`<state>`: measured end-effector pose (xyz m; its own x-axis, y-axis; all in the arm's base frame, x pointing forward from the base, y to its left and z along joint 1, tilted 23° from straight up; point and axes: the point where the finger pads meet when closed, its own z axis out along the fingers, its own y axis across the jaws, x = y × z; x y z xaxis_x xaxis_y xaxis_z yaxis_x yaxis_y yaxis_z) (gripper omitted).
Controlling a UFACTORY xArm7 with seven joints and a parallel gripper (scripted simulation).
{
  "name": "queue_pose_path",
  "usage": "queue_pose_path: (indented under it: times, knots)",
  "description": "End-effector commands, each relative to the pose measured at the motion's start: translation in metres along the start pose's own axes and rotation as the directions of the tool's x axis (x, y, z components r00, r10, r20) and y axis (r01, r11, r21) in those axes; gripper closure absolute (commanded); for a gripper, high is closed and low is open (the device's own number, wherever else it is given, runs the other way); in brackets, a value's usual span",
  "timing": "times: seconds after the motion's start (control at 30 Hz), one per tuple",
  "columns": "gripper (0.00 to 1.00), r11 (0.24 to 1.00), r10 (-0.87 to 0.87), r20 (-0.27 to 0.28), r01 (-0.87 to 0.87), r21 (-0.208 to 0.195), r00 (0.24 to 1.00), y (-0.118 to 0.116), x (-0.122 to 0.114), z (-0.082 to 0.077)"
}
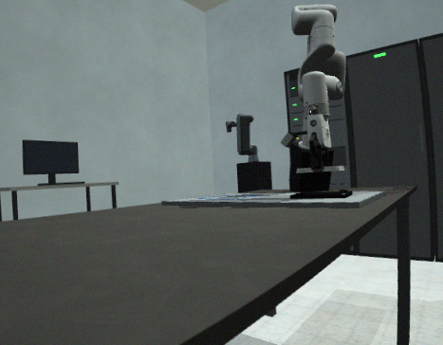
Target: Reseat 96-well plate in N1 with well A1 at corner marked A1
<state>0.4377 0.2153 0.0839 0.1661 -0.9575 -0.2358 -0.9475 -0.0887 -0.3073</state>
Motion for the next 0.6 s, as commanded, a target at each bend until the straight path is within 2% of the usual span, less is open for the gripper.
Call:
queue_pose_path:
  times: [0.0, 0.2, 0.57]
  knots:
    - [1.0, 1.0, 0.0, 0.0, 0.0, 0.003, 1.0, -0.0014, -0.0002, -0.01]
    - [1.0, 1.0, 0.0, 0.0, 0.0, 0.003, 1.0, -0.0014, -0.0002, -0.0166]
    - [1.0, 1.0, 0.0, 0.0, 0.0, 0.003, 1.0, -0.0014, -0.0002, -0.0167]
